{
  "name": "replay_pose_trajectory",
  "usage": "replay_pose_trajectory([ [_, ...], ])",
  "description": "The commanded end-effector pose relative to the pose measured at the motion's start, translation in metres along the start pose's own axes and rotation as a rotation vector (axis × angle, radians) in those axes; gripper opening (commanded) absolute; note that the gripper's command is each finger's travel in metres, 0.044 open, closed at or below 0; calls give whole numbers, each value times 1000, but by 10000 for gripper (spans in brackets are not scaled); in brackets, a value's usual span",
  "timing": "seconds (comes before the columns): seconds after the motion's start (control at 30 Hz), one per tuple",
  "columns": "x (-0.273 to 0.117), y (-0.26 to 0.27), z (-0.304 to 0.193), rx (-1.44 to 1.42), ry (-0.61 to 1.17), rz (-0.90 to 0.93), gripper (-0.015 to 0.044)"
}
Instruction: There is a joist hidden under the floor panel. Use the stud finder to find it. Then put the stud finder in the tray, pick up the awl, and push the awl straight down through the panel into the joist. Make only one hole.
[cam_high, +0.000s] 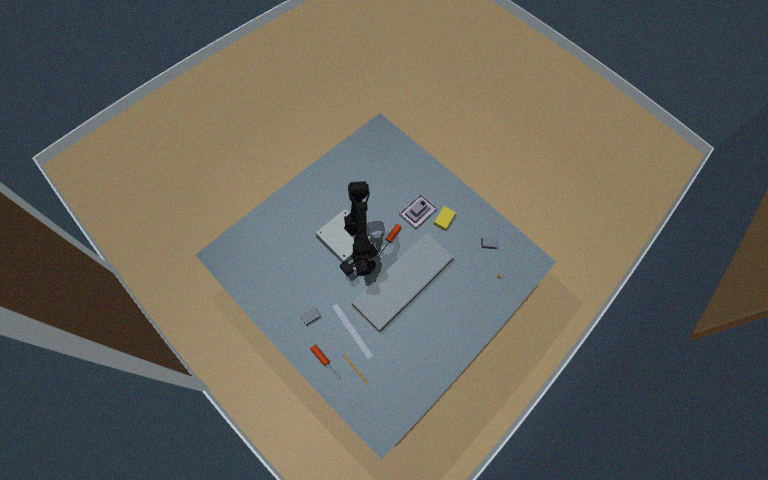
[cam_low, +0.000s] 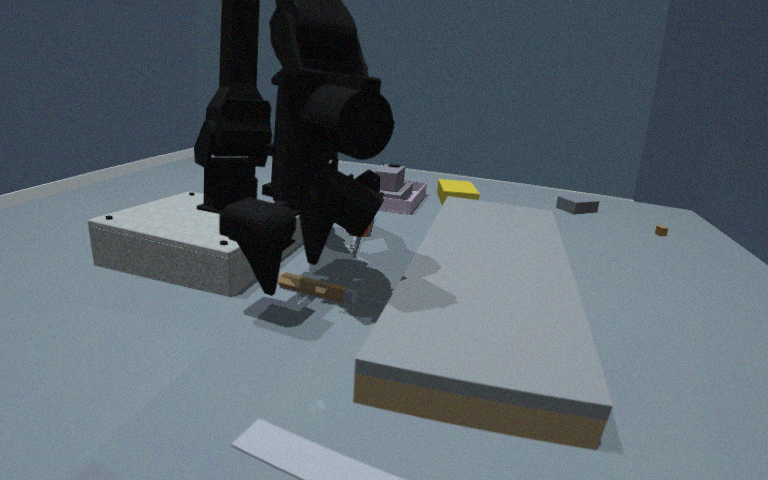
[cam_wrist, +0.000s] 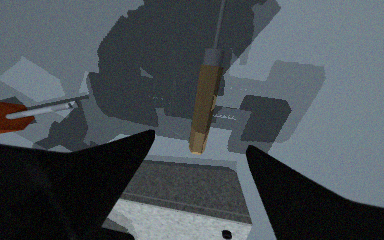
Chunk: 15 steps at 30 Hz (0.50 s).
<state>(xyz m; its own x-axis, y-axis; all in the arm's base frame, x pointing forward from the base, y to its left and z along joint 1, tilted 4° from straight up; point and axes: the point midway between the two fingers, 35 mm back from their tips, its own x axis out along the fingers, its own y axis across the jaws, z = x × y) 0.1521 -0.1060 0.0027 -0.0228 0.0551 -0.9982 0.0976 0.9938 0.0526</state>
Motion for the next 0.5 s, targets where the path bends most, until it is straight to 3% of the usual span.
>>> replay_pose_trajectory([
  [0.0,7,1,-1,5,3,-1,440],
  [0.13,11,1,-1,5,3,-1,440],
  [0.47,11,1,-1,5,3,-1,177],
])
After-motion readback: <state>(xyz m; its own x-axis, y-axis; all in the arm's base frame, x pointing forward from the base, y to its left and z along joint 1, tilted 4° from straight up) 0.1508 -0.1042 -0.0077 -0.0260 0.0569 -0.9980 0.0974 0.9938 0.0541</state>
